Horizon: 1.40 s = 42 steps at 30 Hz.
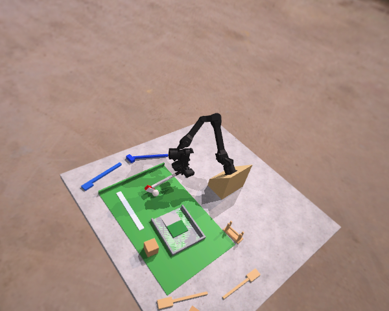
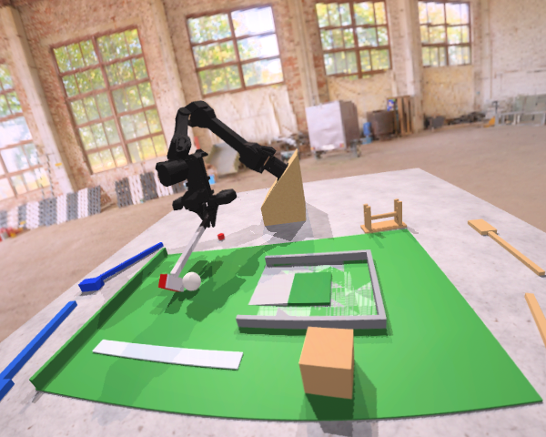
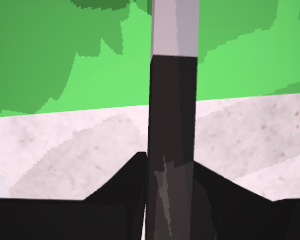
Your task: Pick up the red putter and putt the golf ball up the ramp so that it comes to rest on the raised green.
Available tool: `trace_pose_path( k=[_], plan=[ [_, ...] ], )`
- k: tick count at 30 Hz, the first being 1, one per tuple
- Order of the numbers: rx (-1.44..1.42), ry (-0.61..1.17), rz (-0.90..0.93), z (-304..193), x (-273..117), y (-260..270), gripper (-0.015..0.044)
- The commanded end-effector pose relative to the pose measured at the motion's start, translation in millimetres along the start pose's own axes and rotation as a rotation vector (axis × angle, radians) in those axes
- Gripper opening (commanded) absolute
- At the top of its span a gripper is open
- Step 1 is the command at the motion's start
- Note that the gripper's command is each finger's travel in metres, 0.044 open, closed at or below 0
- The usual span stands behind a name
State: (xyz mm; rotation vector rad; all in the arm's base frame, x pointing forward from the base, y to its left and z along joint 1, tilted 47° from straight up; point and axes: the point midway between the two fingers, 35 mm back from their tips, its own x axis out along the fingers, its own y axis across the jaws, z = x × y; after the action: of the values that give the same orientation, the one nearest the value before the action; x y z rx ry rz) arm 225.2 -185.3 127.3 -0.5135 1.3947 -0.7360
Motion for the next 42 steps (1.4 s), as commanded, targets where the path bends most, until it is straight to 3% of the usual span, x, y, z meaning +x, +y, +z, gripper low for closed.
trace_pose_path(
  k=[1, 9, 21, 42],
  plan=[
    [-0.016, 0.005, 0.000, -5.0, 1.2, 44.2, 0.0000],
    [-0.020, -0.001, -0.008, -10.8, -4.6, 71.9, 0.0000],
    [-0.021, 0.000, -0.006, -10.7, -59.0, 72.5, 0.0000],
    [-0.032, 0.007, 0.000, -11.4, -51.4, 74.7, 0.0000]
  ],
)
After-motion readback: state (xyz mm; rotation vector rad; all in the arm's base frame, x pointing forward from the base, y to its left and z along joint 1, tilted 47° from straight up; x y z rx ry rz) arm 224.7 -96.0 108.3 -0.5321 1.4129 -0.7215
